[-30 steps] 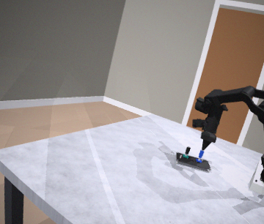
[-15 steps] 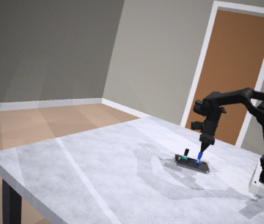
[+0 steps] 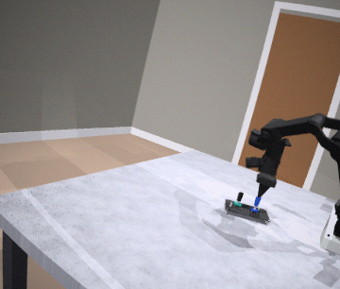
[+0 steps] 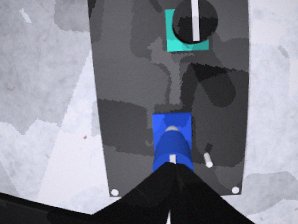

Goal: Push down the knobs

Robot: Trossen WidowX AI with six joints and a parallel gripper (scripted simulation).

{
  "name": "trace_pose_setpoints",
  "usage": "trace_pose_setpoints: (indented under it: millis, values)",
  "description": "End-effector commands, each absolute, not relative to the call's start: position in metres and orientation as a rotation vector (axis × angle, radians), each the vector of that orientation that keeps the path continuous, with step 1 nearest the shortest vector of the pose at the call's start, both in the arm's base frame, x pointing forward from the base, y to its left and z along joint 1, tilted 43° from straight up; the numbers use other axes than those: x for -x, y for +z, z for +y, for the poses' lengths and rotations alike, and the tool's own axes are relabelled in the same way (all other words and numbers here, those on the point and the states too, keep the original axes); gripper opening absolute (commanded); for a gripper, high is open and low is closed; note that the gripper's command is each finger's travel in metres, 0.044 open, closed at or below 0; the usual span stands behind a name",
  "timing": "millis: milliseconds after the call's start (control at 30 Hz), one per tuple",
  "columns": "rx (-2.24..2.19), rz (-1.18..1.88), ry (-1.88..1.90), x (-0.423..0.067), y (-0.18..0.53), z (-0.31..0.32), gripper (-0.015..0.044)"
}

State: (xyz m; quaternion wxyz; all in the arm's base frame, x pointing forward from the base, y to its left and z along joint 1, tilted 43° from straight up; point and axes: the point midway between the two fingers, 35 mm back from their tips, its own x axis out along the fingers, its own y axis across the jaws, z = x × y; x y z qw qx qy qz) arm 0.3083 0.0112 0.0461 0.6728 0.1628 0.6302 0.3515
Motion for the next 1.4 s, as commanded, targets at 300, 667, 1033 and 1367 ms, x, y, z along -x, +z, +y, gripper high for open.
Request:
trace_pose_setpoints:
  millis: [300, 667, 1033, 1367]
  values:
    - [-0.37, 1.417, 0.791, -0.3085, 0.0437, 0.0137, 0.0]
    - [-0.371, 1.417, 0.791, -0.3083, 0.0413, 0.016, 0.0]
    - [-0.371, 1.417, 0.791, -0.3083, 0.0407, 0.0165, 0.0]
    - [-0.371, 1.417, 0.791, -0.3083, 0.0394, 0.0178, 0.0]
